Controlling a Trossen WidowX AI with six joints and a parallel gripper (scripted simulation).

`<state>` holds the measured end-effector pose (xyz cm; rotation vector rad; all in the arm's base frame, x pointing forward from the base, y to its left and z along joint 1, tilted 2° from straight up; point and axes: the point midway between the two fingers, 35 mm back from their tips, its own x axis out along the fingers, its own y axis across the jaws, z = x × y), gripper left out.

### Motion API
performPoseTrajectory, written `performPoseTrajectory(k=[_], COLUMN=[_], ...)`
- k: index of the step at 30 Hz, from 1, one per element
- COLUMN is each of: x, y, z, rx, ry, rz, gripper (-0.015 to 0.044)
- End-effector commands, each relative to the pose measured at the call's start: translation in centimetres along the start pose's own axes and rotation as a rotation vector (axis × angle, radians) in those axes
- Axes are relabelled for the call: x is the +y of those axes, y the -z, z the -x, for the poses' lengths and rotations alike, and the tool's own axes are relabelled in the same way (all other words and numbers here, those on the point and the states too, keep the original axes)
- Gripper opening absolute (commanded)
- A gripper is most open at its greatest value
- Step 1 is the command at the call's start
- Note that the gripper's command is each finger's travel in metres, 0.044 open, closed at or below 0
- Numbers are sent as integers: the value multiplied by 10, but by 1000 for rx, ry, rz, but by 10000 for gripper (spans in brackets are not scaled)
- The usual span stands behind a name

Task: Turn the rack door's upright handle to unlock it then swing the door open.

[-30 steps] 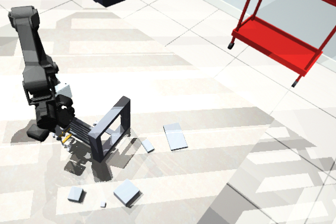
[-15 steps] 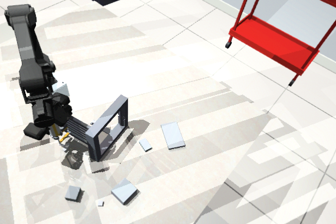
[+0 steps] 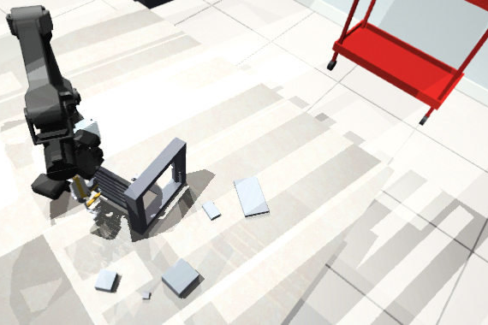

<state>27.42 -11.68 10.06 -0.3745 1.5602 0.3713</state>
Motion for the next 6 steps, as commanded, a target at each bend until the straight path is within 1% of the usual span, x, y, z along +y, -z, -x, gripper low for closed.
performPoseTrajectory(k=[1,6], x=[0,0], y=[-1,-1], z=[7,14], rx=[-4,-4], ry=[3,3], rz=[5,5], gripper=[286,286])
